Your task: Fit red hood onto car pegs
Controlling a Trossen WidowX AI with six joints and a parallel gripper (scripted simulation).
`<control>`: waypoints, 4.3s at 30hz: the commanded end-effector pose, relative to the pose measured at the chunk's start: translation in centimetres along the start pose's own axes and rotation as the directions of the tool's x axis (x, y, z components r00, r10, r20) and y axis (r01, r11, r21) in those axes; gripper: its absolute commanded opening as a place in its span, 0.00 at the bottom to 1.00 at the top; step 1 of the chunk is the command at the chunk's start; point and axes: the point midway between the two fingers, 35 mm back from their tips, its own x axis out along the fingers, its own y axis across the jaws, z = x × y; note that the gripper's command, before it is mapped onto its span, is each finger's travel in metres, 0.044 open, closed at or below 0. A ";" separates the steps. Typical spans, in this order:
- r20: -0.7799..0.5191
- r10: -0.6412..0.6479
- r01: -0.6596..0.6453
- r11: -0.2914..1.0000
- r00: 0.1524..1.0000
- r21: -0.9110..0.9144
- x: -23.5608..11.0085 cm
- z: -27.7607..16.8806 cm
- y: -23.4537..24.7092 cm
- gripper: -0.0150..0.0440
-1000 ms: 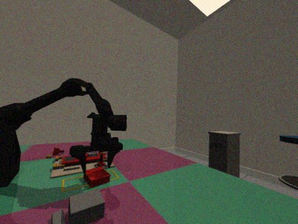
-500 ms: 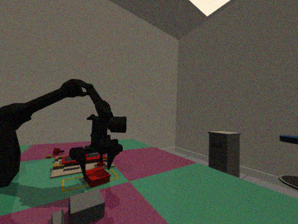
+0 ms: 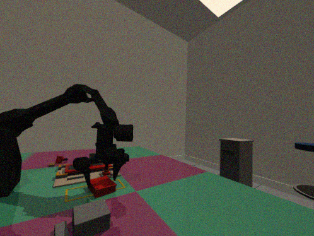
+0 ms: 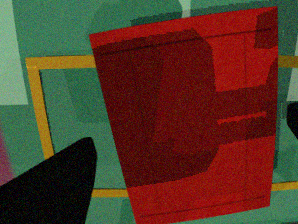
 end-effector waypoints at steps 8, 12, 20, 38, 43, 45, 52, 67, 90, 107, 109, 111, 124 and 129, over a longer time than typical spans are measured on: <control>-0.008 -0.001 0.001 1.000 1.000 0.008 0.8 -0.1 -0.1 1.00; -0.008 -0.001 0.001 1.000 1.000 0.008 1.0 -0.1 -0.1 1.00; -0.008 -0.001 0.001 1.000 1.000 0.008 1.3 -0.1 -0.1 1.00; -0.001 0.000 0.000 1.000 1.000 0.002 0.9 0.0 0.0 0.54; -0.001 0.000 0.000 1.000 1.000 0.002 0.3 0.0 0.0 0.32; 0.000 0.000 0.000 1.000 1.000 0.002 -0.1 0.0 0.0 0.25; 0.001 0.000 0.000 1.000 1.000 0.002 -1.5 0.0 0.0 0.25; 0.003 -0.001 0.001 1.000 1.000 0.002 -5.8 0.1 0.0 0.25; 0.003 0.001 -0.001 0.997 1.000 -0.073 -8.6 -1.0 0.7 0.25; 0.029 0.002 0.011 0.887 1.000 -0.462 -9.2 -7.1 3.9 0.25; 0.028 0.003 0.012 0.861 1.000 -0.509 -9.2 -7.9 4.2 0.25; 0.028 0.004 0.012 0.833 1.000 -0.554 -9.2 -8.8 4.5 0.25; 0.017 0.008 0.009 0.595 1.000 -0.804 -9.2 -14.4 5.9 0.25; 0.010 0.009 0.005 0.488 1.000 -0.873 -9.1 -16.5 6.2 0.25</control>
